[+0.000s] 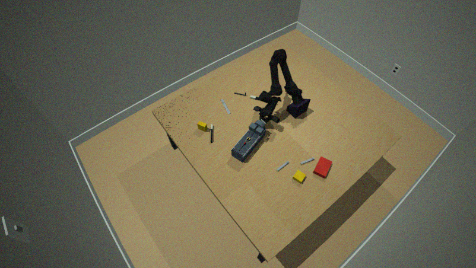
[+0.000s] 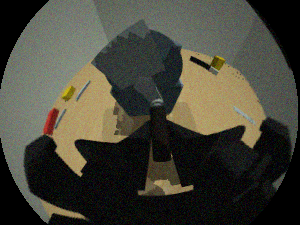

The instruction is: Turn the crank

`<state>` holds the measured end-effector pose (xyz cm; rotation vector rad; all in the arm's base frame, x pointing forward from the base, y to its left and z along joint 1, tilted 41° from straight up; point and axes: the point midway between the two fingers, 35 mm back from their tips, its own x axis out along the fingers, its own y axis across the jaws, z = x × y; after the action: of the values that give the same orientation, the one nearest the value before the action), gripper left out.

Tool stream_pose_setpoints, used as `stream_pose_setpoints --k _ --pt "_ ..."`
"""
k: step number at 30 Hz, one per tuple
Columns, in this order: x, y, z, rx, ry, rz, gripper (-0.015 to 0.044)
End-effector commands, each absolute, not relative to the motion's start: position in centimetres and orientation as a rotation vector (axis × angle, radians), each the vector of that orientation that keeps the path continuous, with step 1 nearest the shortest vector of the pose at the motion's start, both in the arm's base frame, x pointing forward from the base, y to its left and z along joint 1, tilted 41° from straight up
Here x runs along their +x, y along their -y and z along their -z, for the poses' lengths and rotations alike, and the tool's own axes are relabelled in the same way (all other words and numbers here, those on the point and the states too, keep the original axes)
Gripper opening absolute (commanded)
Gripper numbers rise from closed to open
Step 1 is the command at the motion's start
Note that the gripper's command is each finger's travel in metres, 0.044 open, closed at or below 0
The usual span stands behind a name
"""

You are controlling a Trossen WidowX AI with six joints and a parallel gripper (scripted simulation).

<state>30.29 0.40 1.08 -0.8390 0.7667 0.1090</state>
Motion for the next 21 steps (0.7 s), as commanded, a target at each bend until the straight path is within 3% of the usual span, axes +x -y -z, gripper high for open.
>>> stream_pose_setpoints --k 1,11,21 --pt "30.3 -0.4 -1.1 -0.839 -0.766 -0.109 0.0184" --pt "30.3 -0.4 -1.1 -0.839 -0.766 -0.109 0.044" --pt "30.1 -2.6 -3.5 -0.836 -0.768 -0.11 0.044"
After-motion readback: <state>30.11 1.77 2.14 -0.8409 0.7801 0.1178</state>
